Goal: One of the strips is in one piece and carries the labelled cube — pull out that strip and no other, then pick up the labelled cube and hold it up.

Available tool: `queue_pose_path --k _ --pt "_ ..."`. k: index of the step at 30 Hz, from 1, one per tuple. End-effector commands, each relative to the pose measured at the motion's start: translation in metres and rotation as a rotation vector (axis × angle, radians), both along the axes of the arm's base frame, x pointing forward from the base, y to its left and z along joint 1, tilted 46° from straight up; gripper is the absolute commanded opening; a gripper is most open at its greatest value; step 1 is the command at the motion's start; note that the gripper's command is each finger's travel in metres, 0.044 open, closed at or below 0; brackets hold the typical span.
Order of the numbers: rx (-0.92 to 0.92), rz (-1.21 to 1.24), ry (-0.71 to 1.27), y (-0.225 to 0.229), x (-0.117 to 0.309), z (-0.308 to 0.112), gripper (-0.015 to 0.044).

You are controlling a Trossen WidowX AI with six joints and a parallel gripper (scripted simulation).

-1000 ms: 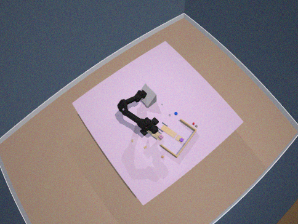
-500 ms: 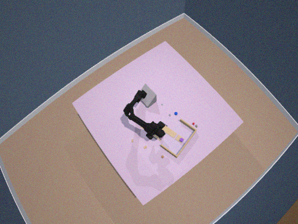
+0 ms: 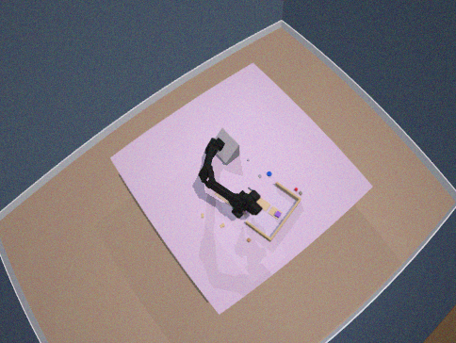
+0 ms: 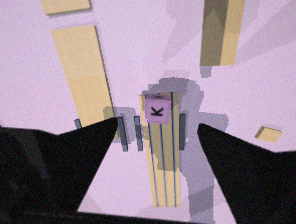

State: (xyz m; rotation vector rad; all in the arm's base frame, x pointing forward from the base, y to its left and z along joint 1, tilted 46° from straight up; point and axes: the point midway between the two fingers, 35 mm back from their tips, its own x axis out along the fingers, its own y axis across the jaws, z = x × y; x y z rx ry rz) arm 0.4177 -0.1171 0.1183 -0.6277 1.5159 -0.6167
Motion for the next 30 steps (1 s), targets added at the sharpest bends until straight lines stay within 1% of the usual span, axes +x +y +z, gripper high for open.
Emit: queue_pose_path --k 1,3,4,30 --pt "-0.002 -0.006 0.000 -0.004 0.001 -0.004 0.0309" --pt "-0.002 -0.006 0.000 -0.007 0.002 -0.006 0.0256" --pt "-0.002 -0.006 0.000 -0.008 0.002 -0.007 0.0250" --pt "-0.004 -0.006 0.000 -0.038 0.000 -0.037 0.0250"
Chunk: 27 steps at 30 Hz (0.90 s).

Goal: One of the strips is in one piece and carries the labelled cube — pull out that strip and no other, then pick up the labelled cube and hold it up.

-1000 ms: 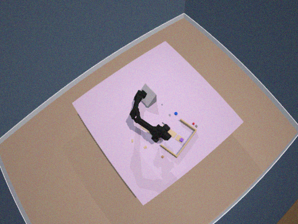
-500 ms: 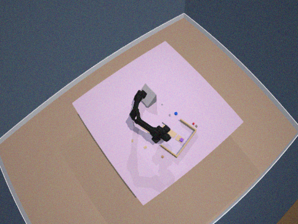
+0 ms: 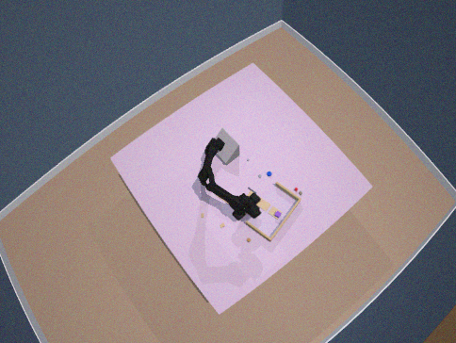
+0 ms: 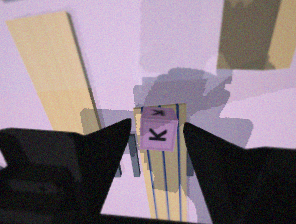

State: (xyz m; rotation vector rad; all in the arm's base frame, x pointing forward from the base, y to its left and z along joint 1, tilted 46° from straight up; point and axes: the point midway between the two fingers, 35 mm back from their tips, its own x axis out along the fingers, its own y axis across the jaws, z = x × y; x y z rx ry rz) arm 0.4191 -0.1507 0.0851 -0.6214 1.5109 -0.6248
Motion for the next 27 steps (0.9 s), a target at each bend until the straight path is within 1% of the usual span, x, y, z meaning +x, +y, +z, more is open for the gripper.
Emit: queue_pose_path --k 1,4,8,14,18,27 --pt "-0.003 0.000 0.007 -0.005 -0.002 -0.005 0.0250" --pt "-0.003 0.000 0.007 -0.006 -0.002 -0.005 0.0250" --pt "0.000 -0.002 0.001 -0.004 -0.001 -0.004 0.0145" --pt "0.000 -0.002 0.001 -0.004 -0.001 -0.004 0.0105" --pt "0.000 -0.002 0.002 -0.002 -0.003 -0.003 0.0000" --pt "0.001 0.000 0.007 0.028 -0.034 0.006 0.0000"
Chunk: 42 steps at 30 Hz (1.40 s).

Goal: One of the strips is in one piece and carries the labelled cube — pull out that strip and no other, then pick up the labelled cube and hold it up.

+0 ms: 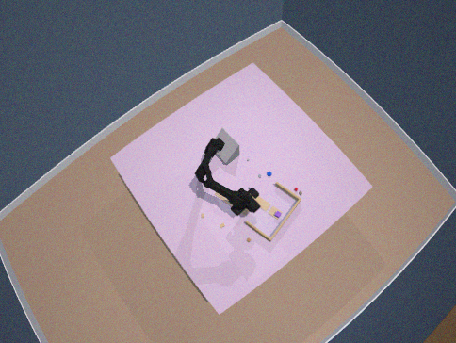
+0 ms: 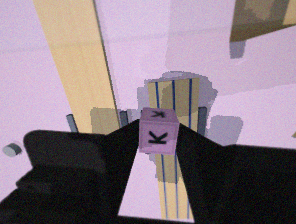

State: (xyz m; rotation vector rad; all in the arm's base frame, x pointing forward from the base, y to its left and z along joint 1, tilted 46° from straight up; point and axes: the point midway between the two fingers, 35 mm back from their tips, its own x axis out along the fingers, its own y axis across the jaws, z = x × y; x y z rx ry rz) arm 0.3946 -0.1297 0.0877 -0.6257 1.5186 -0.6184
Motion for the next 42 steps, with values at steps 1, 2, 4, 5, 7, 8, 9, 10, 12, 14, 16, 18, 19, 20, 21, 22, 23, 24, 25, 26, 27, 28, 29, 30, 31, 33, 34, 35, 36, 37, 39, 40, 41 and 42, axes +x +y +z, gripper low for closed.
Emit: queue_pose_path --k 1,2,4,5,7,8,9,10,12,14,16,18,19,20,21,22,23,24,25,26,27,28,29,30,31,33,34,35,36,37,39,40,41,42 --pt "-0.001 -0.004 -0.001 0.010 -0.013 0.004 0.0000" --pt "-0.001 -0.003 -0.001 0.013 -0.017 0.005 0.0000" --pt "-0.002 -0.003 0.000 0.019 -0.025 0.006 0.0000" --pt "-0.002 -0.003 0.001 0.021 -0.028 0.007 0.0000" --pt "-0.002 -0.003 0.001 0.023 -0.030 0.007 0.0000" --pt "-0.002 -0.003 0.001 0.023 -0.031 0.007 0.0000" --pt "-0.002 -0.003 0.001 0.023 -0.032 0.007 0.0000" --pt "-0.002 -0.003 0.002 0.025 -0.035 0.006 0.0000" --pt "-0.002 -0.003 0.002 0.027 -0.041 0.005 0.0000" --pt "-0.001 -0.003 0.002 0.030 -0.048 0.003 0.0000" --pt "-0.001 -0.003 0.003 0.032 -0.054 0.001 0.0000" --pt "-0.001 -0.003 0.003 0.034 -0.061 0.000 0.0000" --pt "-0.001 -0.003 0.003 0.035 -0.064 -0.001 0.0000" --pt "-0.001 -0.003 0.003 0.037 -0.068 -0.002 0.0000" --pt "-0.001 -0.003 0.004 0.038 -0.071 -0.003 0.0000" --pt "-0.001 -0.003 0.004 0.039 -0.075 -0.004 0.0000" --pt "-0.001 -0.003 0.004 0.040 -0.078 -0.005 0.0000" --pt "0.000 -0.003 0.004 0.041 -0.082 -0.006 0.0000" --pt "0.000 -0.003 0.004 0.042 -0.085 -0.007 0.0000" --pt "-0.001 -0.003 0.005 0.042 -0.089 -0.008 0.0000" --pt "-0.001 -0.003 0.005 0.043 -0.092 -0.009 0.0000" --pt "-0.001 -0.003 0.005 0.044 -0.096 -0.010 0.0000" --pt "-0.001 -0.003 0.005 0.045 -0.100 -0.011 0.0000" --pt "-0.001 -0.003 0.005 0.046 -0.103 -0.012 0.0000" --pt "-0.001 -0.003 0.006 0.047 -0.107 -0.013 0.0000" --pt "-0.001 -0.003 0.006 0.048 -0.112 -0.015 0.0000" --pt "-0.001 -0.003 0.006 0.048 -0.112 -0.015 0.0000" --pt "-0.001 -0.003 0.006 0.048 -0.112 -0.014 0.0000" --pt "0.000 -0.003 0.006 0.051 -0.112 -0.012 0.0000" --pt "0.000 -0.003 0.006 0.054 -0.112 -0.009 0.0000" --pt "0.001 -0.003 0.006 0.063 -0.111 0.000 0.0000" --pt "0.001 -0.003 0.006 0.067 -0.111 0.004 0.0000" --pt "0.001 -0.003 0.006 0.071 -0.111 0.007 0.0000" --pt "0.001 -0.003 0.006 0.073 -0.111 0.010 0.0000"
